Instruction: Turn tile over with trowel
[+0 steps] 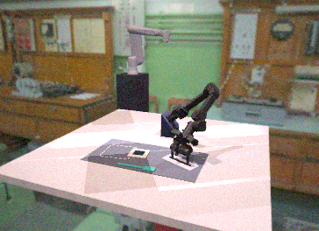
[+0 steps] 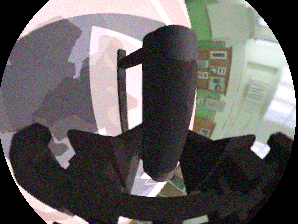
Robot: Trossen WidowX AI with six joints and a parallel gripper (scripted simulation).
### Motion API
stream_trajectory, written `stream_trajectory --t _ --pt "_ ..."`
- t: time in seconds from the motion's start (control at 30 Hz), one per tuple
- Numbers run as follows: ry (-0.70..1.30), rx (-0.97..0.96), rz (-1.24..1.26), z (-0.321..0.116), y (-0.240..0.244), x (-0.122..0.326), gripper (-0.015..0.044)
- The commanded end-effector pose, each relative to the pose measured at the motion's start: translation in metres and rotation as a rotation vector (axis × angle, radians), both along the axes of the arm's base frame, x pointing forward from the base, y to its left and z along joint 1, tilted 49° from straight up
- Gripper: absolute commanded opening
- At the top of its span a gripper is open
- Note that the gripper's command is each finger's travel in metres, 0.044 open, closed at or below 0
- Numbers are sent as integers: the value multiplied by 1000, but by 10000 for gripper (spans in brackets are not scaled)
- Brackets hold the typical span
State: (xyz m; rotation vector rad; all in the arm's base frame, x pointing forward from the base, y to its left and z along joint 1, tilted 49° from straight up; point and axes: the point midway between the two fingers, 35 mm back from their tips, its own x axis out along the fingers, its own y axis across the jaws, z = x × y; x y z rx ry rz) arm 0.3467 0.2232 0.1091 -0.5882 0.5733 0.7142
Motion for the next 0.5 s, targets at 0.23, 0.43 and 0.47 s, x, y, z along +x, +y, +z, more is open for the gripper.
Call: stream_trajectory --t 0.23,0.43,0.47 --pt "-1 -3 1 35 -41 10 0" --pt "-2 -1 2 38 -45 10 0" --pt "-7 4 8 36 -45 12 0"
